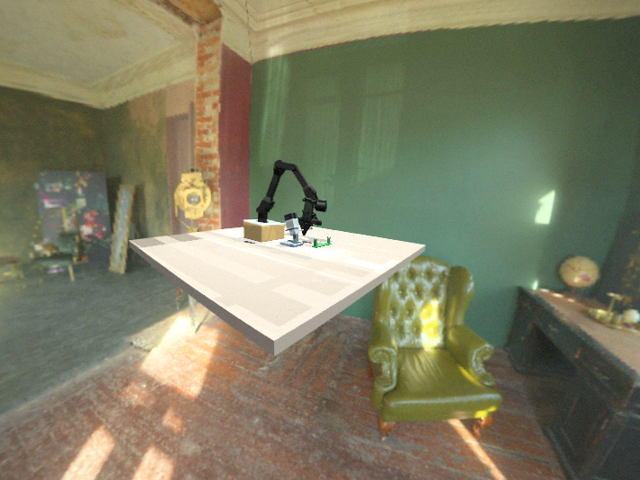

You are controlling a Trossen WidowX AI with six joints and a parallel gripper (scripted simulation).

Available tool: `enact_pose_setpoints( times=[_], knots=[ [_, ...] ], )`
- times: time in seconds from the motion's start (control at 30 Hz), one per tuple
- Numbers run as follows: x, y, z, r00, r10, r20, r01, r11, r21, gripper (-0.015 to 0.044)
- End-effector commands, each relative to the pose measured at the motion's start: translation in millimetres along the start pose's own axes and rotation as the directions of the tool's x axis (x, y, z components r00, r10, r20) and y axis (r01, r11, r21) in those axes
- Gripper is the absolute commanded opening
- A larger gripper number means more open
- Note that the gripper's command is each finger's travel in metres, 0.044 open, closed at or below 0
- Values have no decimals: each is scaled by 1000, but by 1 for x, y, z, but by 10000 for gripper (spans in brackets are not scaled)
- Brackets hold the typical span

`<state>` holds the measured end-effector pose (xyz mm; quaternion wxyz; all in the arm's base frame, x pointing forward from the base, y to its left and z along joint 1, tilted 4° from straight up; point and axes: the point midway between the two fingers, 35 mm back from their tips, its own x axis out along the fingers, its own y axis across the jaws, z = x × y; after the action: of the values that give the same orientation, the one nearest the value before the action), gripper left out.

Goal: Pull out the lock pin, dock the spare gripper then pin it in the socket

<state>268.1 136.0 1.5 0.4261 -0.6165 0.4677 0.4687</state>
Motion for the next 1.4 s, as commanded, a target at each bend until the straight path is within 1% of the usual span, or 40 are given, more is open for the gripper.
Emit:
enact_pose_setpoints(
  times=[0.0, 1.37],
  knots=[
    [1, 1, -3, 1000, 0, -3, 0, 1000, -5, 0],
    [8, 2, -27, 1000, -12, -2, 12, 1000, -2, 0]
  ],
)
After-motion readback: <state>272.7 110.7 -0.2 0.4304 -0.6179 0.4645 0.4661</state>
